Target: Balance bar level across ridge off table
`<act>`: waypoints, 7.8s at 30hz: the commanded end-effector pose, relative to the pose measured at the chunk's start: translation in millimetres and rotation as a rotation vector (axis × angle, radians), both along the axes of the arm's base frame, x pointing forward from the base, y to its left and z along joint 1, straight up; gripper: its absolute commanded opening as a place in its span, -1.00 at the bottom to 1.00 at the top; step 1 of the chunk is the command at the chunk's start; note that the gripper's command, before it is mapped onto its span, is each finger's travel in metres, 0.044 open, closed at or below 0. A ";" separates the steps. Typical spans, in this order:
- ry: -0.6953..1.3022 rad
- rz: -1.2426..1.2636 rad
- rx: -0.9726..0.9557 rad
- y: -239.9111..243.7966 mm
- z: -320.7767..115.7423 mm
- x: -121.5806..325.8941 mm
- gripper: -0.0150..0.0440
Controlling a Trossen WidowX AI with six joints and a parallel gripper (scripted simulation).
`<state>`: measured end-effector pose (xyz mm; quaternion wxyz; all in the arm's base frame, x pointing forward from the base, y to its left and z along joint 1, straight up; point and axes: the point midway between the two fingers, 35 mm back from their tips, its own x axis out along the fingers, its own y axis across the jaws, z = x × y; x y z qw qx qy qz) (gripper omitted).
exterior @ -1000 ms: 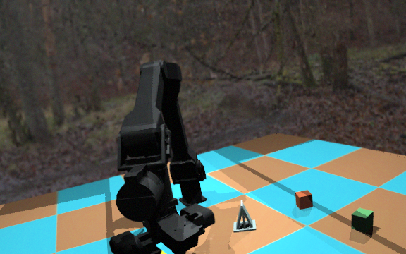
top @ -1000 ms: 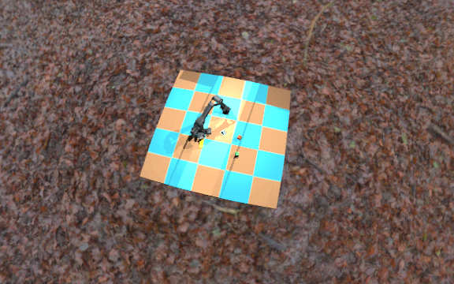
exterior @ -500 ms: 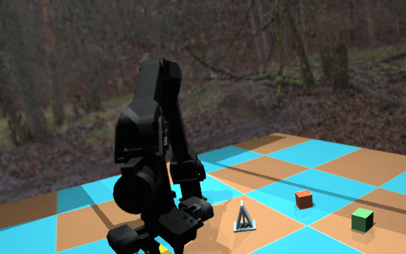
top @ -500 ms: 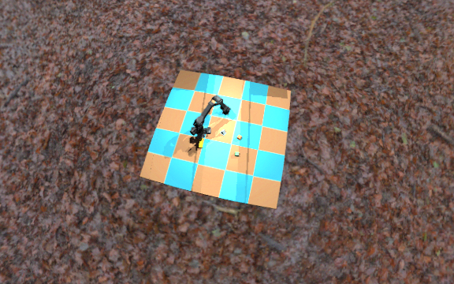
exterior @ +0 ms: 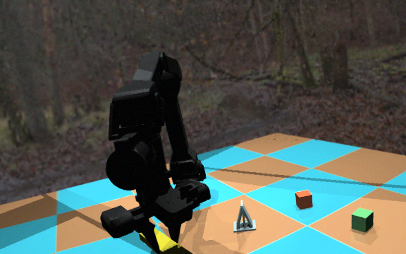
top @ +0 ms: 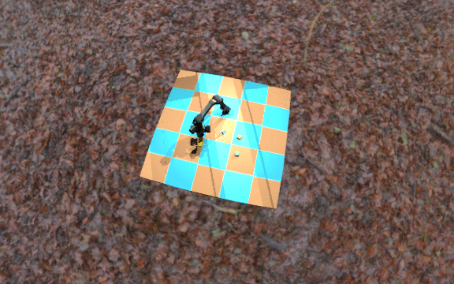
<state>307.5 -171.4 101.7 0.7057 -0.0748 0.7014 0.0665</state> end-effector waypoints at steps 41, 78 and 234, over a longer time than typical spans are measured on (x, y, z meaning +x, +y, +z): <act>-0.013 0.290 0.000 83.2 64.5 -21.6 -0.49; -0.006 0.820 0.000 175.4 49.1 -87.7 -0.49; -0.006 0.832 0.000 174.2 2.4 -86.1 -0.49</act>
